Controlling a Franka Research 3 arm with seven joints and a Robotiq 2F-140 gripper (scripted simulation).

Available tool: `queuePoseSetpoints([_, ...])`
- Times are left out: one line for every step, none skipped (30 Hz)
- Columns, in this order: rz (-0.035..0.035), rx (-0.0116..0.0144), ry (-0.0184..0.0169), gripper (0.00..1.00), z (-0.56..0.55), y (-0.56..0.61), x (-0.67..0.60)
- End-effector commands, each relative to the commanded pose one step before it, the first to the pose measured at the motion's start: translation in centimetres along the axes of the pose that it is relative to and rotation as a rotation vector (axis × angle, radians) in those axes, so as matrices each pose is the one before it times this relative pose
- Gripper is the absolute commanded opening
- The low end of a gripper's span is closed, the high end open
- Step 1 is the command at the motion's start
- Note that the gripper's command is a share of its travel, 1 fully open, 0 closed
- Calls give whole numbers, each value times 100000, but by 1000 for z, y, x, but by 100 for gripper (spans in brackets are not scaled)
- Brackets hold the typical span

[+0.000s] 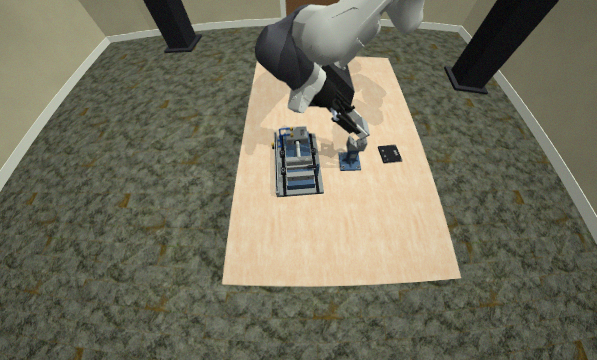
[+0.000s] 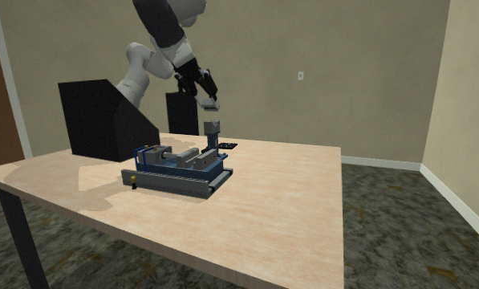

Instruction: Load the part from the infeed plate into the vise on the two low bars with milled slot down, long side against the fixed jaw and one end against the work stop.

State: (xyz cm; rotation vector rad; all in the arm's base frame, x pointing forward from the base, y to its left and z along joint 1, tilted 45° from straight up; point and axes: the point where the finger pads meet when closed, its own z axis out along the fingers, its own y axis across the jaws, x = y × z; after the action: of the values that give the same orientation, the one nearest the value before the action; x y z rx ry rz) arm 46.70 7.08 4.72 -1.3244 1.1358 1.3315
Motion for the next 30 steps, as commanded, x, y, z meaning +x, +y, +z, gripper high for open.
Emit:
queuePoseSetpoints([-598,234,-172,0,401,-101,275])
queuePoseSetpoints([0,0,0,0,72,0,72])
queuePoseSetpoints([0,0,0,0,73,0,73])
queuePoseSetpoints([0,0,0,0,74,0,74])
queuePoseSetpoints([0,0,0,0,75,0,75])
queuePoseSetpoints([0,0,0,0,77,0,77])
queuePoseSetpoints([0,0,0,0,0,0,0])
queuePoseSetpoints([0,0,0,0,0,0,0])
queuePoseSetpoints([0,0,0,0,78,0,78])
queuePoseSetpoints([0,0,0,0,79,0,79])
queuePoseSetpoints([0,0,0,0,79,0,79])
queuePoseSetpoints([0,0,0,0,81,0,81])
queuePoseSetpoints([0,0,0,0,82,0,82])
queuePoseSetpoints([0,0,0,0,82,0,82])
queuePoseSetpoints([0,0,0,0,82,0,82])
queuePoseSetpoints([0,0,0,0,83,0,83])
queuePoseSetpoints([0,0,0,0,84,0,84])
queuePoseSetpoints([0,0,0,0,84,0,84])
queuePoseSetpoints([0,0,0,0,83,0,83])
queuePoseSetpoints([0,0,0,0,84,0,84])
queuePoseSetpoints([0,0,0,0,84,0,84])
queuePoseSetpoints([0,0,0,0,84,0,84])
queuePoseSetpoints([0,0,0,0,83,0,83])
queuePoseSetpoints([0,0,0,0,0,0,0])
queuePoseSetpoints([0,0,0,0,0,0,0])
queuePoseSetpoints([0,0,0,0,83,0,83])
queuePoseSetpoints([0,0,0,0,83,0,83])
queuePoseSetpoints([0,0,0,0,82,0,82])
queuePoseSetpoints([0,0,0,0,81,0,81])
queuePoseSetpoints([0,0,0,0,81,0,81])
